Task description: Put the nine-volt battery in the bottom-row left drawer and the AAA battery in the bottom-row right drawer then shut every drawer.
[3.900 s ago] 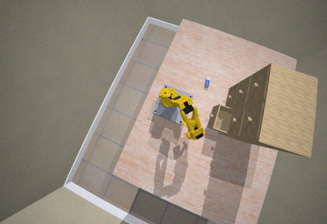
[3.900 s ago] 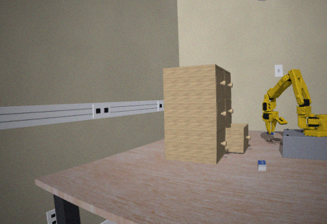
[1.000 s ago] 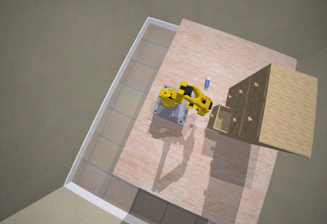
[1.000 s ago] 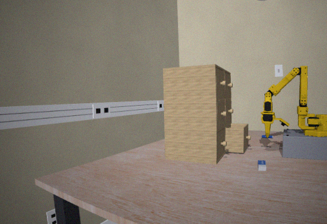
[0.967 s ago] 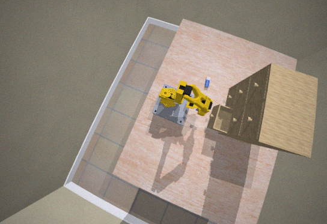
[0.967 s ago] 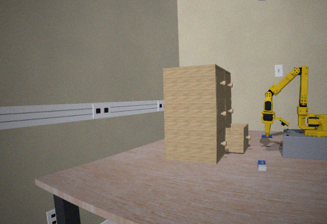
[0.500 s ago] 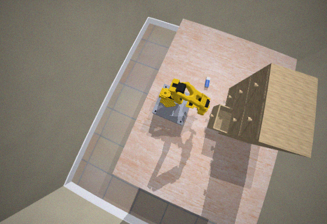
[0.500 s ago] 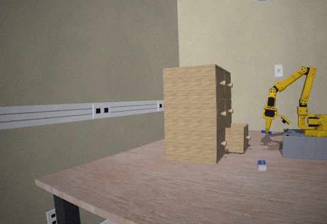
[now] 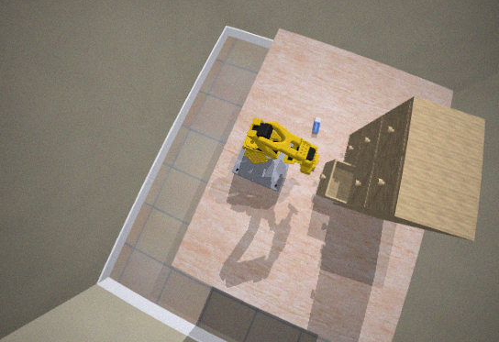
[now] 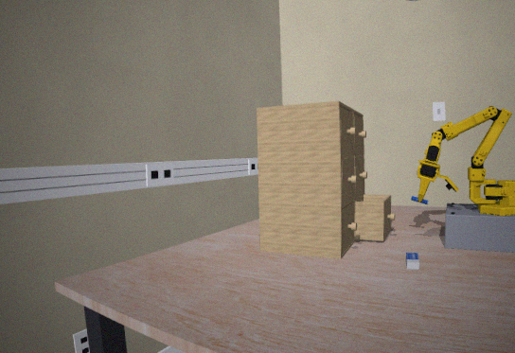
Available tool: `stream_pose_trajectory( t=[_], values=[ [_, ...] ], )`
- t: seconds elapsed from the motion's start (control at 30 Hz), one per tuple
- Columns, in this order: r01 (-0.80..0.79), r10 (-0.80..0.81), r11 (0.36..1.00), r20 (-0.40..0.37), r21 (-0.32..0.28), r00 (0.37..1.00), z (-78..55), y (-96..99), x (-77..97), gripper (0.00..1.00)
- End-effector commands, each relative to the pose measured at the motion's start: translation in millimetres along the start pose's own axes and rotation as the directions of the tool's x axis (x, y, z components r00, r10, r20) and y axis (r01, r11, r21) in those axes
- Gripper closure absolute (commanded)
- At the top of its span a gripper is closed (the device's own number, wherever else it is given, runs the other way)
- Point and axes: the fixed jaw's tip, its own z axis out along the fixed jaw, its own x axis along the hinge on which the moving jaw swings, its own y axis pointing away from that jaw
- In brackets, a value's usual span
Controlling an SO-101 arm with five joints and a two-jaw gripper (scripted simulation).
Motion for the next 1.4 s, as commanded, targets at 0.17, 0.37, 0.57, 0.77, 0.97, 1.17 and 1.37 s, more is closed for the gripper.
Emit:
stream_pose_trajectory(
  t=[0.17, 0.37, 0.57, 0.77, 0.97, 1.17, 1.37],
  values=[
    [0.007, -0.006, 1.0, -0.08, 0.005, 0.997, -13.7, -1.7, 1.3, 1.0],
    [0.007, -0.006, 1.0, -0.123, 0.006, 0.992, -20.1, -1.7, 2.8, 1.0],
    [0.007, -0.006, 1.0, -0.156, 0.006, 0.988, -25.2, -1.8, 4.5, 1.0],
    [0.008, -0.006, 1.0, -0.22, 0.007, 0.975, -35.2, -1.8, 7.2, 1.0],
    [0.008, -0.006, 1.0, -0.252, 0.008, 0.968, -40.1, -1.8, 8.3, 1.0],
    [0.008, -0.006, 1.0, -0.252, 0.007, 0.968, -38.7, -1.8, 16.2, 1.0],
    [0.008, -0.006, 1.0, -0.252, 0.007, 0.968, -35.0, -1.9, 28.3, 1.0]
  ],
)
